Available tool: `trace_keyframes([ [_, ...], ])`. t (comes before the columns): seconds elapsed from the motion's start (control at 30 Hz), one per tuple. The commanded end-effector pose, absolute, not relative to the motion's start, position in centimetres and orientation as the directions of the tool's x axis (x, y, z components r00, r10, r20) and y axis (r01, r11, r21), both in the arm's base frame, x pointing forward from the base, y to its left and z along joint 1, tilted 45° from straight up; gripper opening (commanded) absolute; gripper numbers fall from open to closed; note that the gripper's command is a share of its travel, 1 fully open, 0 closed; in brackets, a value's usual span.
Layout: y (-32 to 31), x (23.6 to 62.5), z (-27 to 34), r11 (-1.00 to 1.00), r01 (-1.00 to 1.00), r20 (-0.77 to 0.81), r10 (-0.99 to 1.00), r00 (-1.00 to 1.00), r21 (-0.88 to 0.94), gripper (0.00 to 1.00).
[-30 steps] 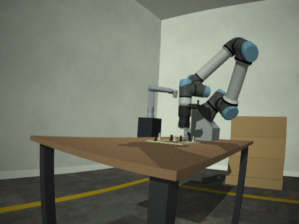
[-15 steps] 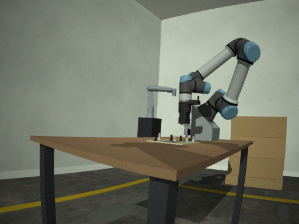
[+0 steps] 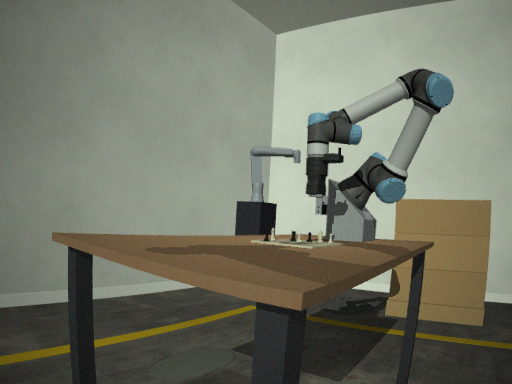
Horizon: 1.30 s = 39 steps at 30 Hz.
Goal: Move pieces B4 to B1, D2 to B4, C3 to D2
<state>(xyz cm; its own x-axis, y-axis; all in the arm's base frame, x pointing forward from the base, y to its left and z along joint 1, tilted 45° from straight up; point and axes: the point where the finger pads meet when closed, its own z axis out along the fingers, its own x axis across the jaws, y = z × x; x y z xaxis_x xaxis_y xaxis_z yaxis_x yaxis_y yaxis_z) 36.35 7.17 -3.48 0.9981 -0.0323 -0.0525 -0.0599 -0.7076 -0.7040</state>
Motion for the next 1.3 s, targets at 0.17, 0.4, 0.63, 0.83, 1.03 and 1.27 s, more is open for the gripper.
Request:
trace_keyframes([
  [0.17,6.48,36.27,-2.72,-0.706,-0.06,-0.054,-0.031,0.998,-0.705,1.0],
  [0.4,6.48,36.27,-2.72,-0.706,-0.06,-0.054,-0.031,0.998,-0.705,1.0],
  [0.63,6.48,36.27,-2.72,-0.706,-0.06,-0.054,-0.031,0.998,-0.705,1.0],
  [0.83,6.48,36.27,-2.72,-0.706,-0.06,-0.054,-0.03,0.998,-0.705,1.0],
  [1.03,6.48,36.27,-2.73,-0.707,-0.054,-0.05,-0.027,0.998,-0.706,1.0],
  [1.27,6.46,36.25,-2.75,-0.707,-0.026,-0.03,-0.007,1.0,-0.707,1.0],
])
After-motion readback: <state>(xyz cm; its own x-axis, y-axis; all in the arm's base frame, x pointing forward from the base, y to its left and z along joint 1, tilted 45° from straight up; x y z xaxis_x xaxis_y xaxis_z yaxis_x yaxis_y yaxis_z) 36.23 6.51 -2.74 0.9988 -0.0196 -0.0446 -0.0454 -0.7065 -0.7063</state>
